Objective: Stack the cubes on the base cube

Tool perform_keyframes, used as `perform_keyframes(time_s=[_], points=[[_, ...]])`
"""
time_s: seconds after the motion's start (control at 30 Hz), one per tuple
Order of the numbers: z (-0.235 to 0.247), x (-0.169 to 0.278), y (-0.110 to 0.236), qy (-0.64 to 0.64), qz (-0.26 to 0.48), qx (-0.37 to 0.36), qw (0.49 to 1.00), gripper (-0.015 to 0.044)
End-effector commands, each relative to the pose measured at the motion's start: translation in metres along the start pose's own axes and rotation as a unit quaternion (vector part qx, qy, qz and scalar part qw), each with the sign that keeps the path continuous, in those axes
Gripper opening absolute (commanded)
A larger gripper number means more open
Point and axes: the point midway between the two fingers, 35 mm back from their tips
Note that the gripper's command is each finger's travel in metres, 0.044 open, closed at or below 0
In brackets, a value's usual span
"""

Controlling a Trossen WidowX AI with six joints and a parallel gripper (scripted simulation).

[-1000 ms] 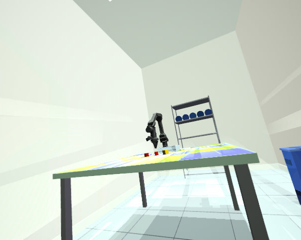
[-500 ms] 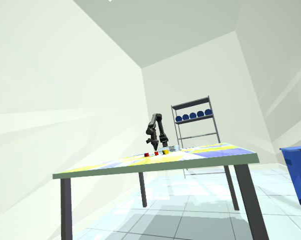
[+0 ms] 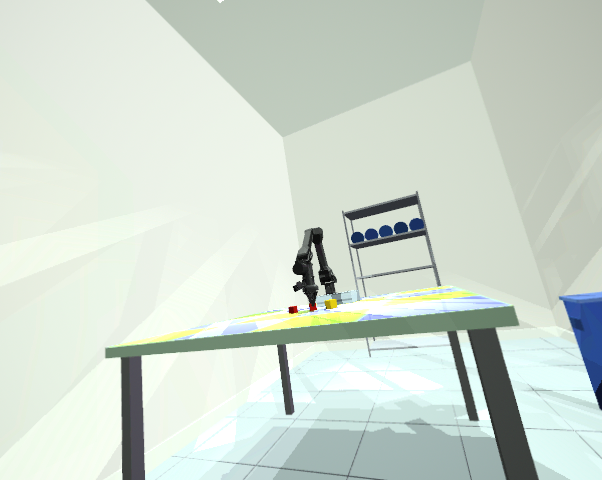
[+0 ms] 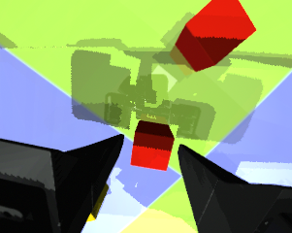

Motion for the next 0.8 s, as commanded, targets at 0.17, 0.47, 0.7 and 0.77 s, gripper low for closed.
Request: perform_keyframes(time_s=[0.17,0.47,0.7,0.77], points=[[0.000,0.001,-0.003,0.001,0.003,0.000,1.000,0.0105],[0.000,-0.004,0.006,0.016,-0.004,0.002,1.000,0.0105],[0.003,-0.005,0.027,0.013,-0.003,0.001,1.000,0.0105],[0.003,-0.005,0.033,0.012,-0.002,0.001,1.000,0.0105]])
Point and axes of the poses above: the point midway between the two fingers, 35 mm back from their tips, its own y axis back along the fingers, its own z axis across the jaws, x = y × z, and after that the axes turned 5 degrees about y, right-handed
